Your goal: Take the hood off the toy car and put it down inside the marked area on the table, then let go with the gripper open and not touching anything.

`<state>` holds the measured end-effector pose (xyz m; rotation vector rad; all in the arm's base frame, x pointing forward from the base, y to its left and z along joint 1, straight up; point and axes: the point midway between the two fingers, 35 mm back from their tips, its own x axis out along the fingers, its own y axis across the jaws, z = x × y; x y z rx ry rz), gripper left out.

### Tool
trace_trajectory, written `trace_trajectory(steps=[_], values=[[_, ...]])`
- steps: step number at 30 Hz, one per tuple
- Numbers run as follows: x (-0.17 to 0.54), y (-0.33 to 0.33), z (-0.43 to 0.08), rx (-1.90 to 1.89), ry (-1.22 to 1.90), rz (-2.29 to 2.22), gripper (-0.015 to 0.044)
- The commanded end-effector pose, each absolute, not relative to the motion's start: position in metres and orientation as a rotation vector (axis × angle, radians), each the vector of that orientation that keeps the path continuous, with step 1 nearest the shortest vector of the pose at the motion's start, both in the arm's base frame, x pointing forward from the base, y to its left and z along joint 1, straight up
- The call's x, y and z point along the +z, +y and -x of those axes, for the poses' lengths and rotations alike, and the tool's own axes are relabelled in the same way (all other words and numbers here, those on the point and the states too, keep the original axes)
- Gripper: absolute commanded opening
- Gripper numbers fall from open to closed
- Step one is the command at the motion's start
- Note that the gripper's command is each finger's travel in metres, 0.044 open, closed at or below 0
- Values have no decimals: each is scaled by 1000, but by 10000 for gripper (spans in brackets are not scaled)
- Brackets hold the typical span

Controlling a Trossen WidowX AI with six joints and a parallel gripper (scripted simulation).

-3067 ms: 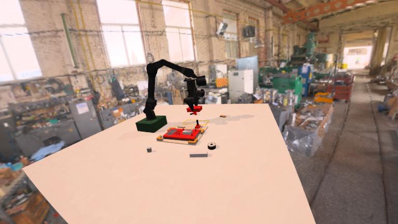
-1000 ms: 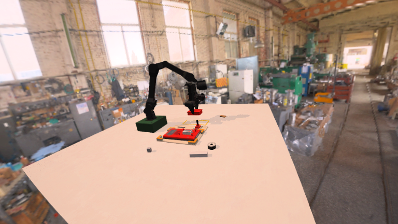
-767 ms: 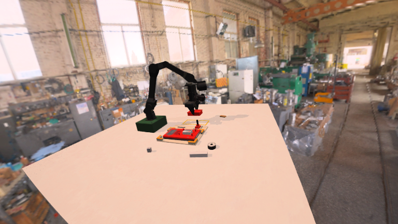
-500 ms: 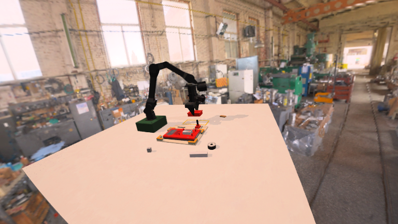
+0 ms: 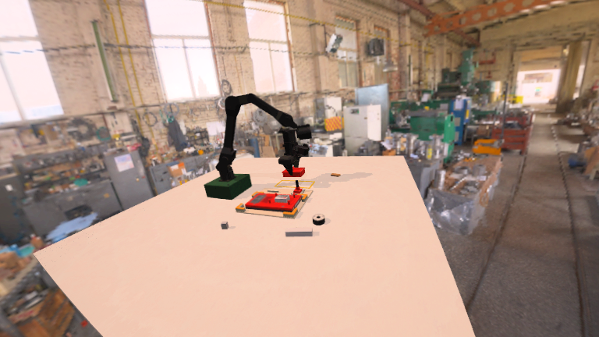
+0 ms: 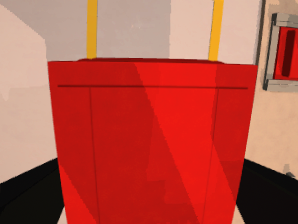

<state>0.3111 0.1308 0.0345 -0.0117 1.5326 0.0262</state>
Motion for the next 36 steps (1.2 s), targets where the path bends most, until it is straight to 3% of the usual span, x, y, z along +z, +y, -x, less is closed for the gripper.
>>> trace_trajectory(steps=[1,36], values=[[30,130,-310,22,1539,8,0],[9,130,-309,22,1539,8,0]])
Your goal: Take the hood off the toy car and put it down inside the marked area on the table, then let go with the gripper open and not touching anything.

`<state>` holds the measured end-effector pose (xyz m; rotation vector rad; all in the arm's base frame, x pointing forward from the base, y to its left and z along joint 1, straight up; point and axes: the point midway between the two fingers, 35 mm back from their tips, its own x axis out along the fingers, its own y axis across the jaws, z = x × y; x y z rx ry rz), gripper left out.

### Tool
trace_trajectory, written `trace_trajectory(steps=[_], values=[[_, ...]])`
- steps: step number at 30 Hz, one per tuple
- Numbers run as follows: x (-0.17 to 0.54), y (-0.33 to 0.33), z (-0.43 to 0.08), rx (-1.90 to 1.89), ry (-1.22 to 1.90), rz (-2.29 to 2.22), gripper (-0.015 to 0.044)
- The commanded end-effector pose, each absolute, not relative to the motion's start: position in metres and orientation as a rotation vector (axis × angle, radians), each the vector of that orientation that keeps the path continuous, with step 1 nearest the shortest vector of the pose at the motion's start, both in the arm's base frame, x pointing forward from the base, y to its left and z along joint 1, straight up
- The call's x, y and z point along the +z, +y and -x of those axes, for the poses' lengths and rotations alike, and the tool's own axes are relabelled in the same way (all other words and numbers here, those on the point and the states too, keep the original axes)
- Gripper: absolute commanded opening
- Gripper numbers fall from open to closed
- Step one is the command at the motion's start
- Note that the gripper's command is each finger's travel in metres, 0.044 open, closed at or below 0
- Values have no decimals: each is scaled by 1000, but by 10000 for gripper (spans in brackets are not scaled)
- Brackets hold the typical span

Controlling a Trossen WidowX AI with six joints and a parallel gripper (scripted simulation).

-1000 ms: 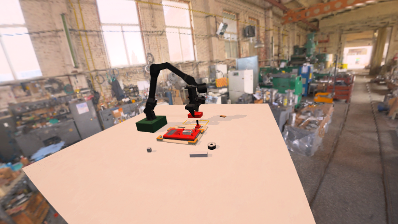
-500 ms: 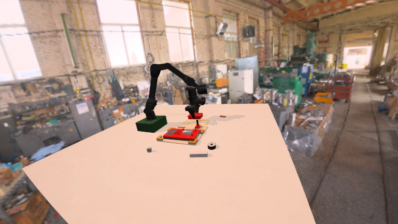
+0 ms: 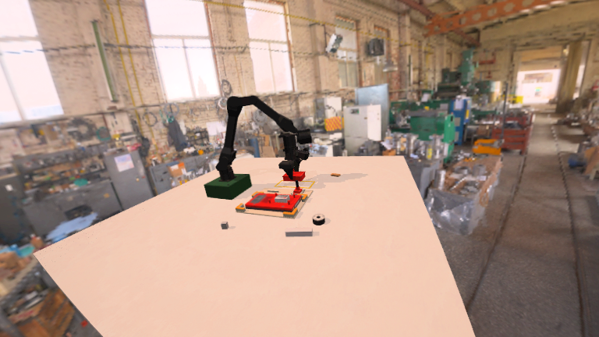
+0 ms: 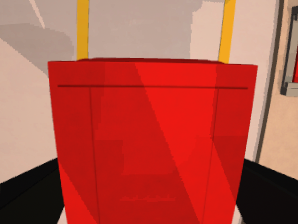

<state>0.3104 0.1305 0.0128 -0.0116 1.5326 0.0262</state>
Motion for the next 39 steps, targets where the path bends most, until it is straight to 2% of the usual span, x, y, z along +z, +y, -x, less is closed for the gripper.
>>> trace_trajectory(steps=[1,39], values=[[8,130,-308,22,1539,8,0],[-8,130,-309,22,1539,8,0]])
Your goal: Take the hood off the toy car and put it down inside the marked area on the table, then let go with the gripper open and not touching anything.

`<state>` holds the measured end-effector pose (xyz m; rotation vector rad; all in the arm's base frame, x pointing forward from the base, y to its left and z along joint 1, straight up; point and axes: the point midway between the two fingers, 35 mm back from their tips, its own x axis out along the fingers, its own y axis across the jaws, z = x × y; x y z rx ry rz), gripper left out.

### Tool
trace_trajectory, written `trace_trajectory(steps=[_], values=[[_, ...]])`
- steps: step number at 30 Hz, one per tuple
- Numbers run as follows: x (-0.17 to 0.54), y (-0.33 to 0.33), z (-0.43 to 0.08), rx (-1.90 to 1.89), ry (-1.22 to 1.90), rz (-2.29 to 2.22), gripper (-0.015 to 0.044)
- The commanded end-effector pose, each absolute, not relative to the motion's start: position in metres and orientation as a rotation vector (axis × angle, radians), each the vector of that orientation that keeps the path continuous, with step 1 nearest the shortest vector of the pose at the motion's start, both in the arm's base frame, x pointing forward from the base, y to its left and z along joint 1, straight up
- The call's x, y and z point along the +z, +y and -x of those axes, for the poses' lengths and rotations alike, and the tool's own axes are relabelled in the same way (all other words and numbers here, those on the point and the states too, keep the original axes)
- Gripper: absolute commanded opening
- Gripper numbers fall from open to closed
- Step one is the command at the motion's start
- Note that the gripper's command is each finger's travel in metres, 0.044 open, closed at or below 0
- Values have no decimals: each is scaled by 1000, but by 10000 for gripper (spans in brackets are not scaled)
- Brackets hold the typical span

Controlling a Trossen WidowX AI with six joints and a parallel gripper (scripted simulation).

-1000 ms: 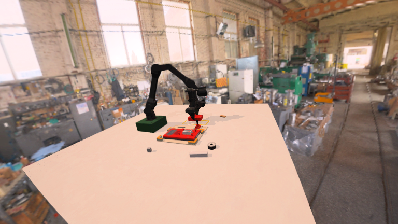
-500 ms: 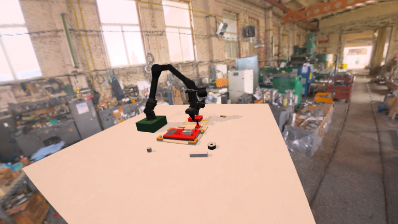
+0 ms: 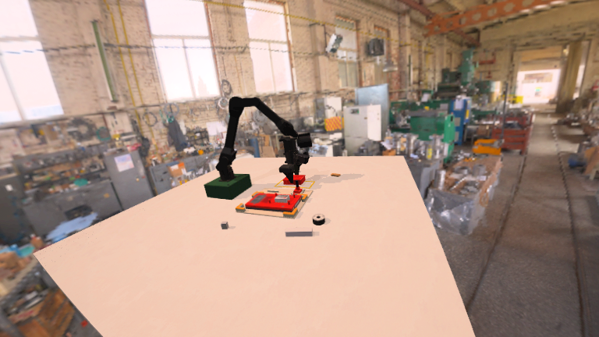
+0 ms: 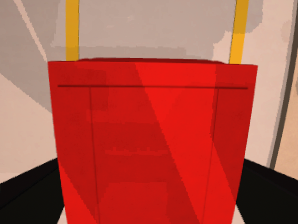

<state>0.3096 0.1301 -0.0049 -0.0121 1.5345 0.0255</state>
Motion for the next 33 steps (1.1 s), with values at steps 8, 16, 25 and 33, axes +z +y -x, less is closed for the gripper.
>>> trace_trajectory(steps=[8,16,25,33], values=[[-12,130,-309,22,1539,8,0],[-16,130,-309,22,1539,8,0],[-14,130,-309,25,1535,12,157],[-14,130,-309,25,1535,12,368]])
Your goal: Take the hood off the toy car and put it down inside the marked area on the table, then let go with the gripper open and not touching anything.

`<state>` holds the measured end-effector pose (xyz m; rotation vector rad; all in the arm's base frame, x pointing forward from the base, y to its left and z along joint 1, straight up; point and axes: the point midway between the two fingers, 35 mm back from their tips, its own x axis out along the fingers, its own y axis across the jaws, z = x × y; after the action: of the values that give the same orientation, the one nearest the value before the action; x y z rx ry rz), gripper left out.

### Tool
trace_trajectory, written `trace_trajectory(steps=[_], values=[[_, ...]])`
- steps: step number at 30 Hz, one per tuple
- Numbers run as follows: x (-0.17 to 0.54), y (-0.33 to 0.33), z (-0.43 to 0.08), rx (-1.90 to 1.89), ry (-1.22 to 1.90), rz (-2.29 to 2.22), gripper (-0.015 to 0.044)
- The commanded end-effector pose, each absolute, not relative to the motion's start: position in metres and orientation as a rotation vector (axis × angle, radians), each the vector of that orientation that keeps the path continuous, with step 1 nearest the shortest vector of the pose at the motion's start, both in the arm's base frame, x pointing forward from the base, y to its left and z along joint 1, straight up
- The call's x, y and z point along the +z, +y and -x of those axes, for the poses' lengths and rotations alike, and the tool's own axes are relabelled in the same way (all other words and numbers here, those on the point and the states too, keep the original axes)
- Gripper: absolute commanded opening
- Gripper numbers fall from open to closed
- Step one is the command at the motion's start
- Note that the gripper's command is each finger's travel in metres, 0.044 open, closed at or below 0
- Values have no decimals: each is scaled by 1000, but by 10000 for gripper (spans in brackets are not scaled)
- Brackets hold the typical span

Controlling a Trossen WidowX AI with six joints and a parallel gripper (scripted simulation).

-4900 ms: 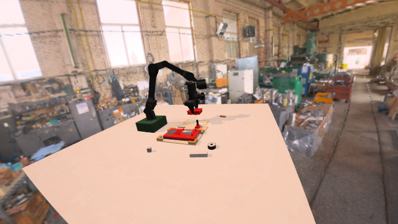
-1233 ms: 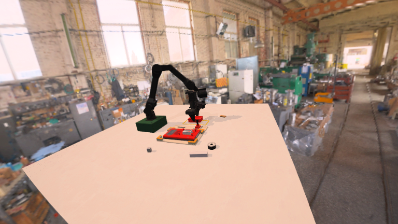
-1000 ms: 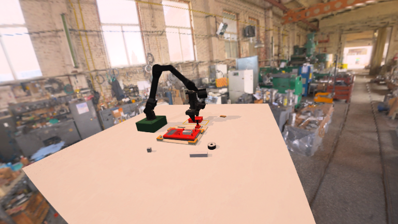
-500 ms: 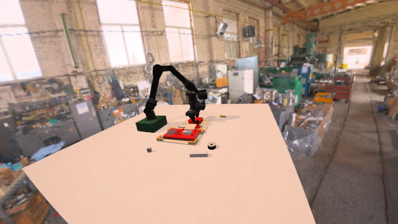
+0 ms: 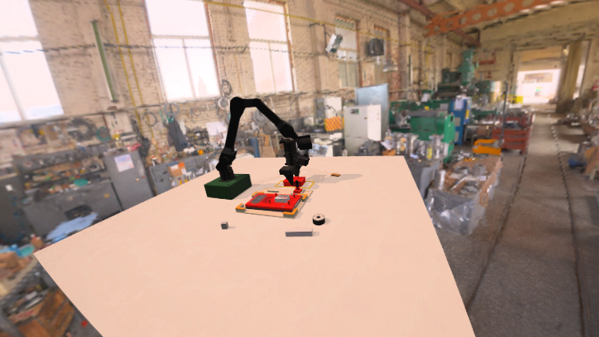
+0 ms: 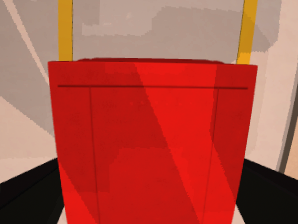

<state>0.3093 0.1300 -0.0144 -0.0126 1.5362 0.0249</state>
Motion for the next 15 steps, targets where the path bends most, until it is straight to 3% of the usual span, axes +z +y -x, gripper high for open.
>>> trace_trajectory(steps=[1,3,15], values=[[-14,130,-309,25,1535,12,394],[-12,130,-310,25,1536,12,440],[60,130,-308,25,1544,13,440]])
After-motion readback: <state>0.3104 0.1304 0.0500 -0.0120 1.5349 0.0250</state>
